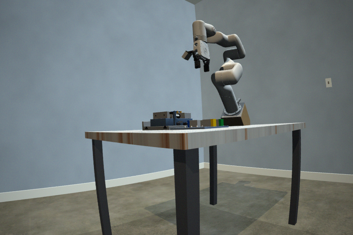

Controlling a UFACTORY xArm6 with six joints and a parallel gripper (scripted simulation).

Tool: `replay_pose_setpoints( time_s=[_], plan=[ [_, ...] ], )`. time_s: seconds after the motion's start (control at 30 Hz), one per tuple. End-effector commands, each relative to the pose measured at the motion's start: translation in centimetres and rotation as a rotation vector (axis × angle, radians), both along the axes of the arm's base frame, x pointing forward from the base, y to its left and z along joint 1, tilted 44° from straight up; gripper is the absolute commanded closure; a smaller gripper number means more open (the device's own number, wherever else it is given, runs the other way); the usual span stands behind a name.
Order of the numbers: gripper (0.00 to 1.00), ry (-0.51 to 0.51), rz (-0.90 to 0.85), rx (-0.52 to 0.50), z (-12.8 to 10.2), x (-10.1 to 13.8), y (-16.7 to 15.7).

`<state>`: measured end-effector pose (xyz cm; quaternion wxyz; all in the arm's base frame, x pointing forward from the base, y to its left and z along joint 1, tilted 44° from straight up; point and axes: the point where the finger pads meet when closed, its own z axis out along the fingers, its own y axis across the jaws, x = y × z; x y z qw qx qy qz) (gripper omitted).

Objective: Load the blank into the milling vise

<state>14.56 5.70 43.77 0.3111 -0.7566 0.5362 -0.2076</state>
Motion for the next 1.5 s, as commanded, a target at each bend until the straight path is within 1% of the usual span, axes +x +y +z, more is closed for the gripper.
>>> replay_pose_setpoints(
  time_s=[0.0, 0.33, 0.67, 0.9, 0.93, 1.17, 1.33, 1.47],
  plan=[
    [0.00, -0.003, 0.001, 0.001, 0.2, 0.0, 0.0],
    [0.00, -0.003, 0.001, 0.001, 0.2, 0.1, -0.1],
    [0.00, -0.003, 0.001, 0.001, 0.4, 2.4, -5.5],
    [0.00, -0.003, 0.001, 0.001, 0.4, 2.4, -5.5],
    [0.00, -0.055, -0.144, -0.144, 0.5, 2.5, -5.7],
    [0.00, -0.015, -0.034, -0.033, 0.5, 3.5, -8.1],
    [0.00, -0.035, -0.071, -0.069, 0.6, 3.7, -8.5],
    [0.00, -0.039, -0.076, -0.074, 0.6, 3.8, -8.6]
  ],
)
